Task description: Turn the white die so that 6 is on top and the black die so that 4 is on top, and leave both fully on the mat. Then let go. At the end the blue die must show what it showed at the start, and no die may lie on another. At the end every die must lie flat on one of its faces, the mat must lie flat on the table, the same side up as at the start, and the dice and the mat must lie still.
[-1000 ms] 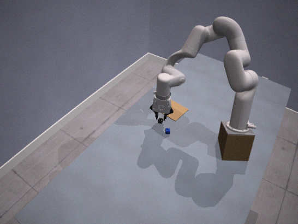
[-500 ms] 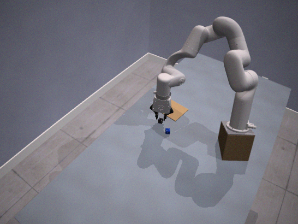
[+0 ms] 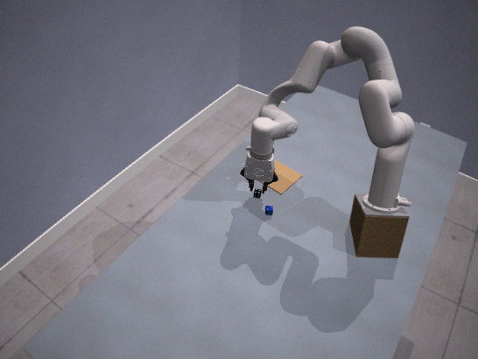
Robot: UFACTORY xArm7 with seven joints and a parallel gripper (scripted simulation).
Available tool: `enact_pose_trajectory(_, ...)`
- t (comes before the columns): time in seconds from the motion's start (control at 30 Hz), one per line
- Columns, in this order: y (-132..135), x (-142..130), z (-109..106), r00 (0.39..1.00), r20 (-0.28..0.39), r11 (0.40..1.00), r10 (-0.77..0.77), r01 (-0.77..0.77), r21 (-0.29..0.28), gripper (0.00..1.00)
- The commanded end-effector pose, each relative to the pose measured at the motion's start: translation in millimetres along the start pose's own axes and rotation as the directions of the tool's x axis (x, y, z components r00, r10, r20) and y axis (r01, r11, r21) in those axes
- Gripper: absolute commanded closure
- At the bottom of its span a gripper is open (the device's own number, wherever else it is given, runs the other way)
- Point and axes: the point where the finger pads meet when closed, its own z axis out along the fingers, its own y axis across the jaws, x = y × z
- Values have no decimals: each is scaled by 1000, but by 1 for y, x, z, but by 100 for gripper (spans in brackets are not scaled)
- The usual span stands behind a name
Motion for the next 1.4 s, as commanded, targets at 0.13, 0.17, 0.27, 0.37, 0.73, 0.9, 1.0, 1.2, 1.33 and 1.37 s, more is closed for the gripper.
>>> enact_pose_trajectory(0.13,-1,0,2,1000,0,1000,-1,1,3,58)
enact_pose_trajectory(0.17,-1,0,3,1000,0,1000,-1,1,3,58)
enact_pose_trajectory(0.27,-1,0,7,1000,0,1000,-1,1,3,58)
enact_pose_trajectory(0.37,-1,0,13,1000,0,1000,-1,1,3,58)
enact_pose_trajectory(0.73,-1,0,26,1000,0,1000,-1,1,3,58)
enact_pose_trajectory(0.9,-1,0,28,1000,0,1000,-1,1,3,58)
enact_pose_trajectory(1.0,-1,0,28,1000,0,1000,-1,1,3,58)
enact_pose_trajectory(1.2,-1,0,28,1000,0,1000,-1,1,3,58)
enact_pose_trajectory(1.33,-1,0,28,1000,0,1000,-1,1,3,58)
enact_pose_trajectory(1.37,-1,0,28,1000,0,1000,-1,1,3,58)
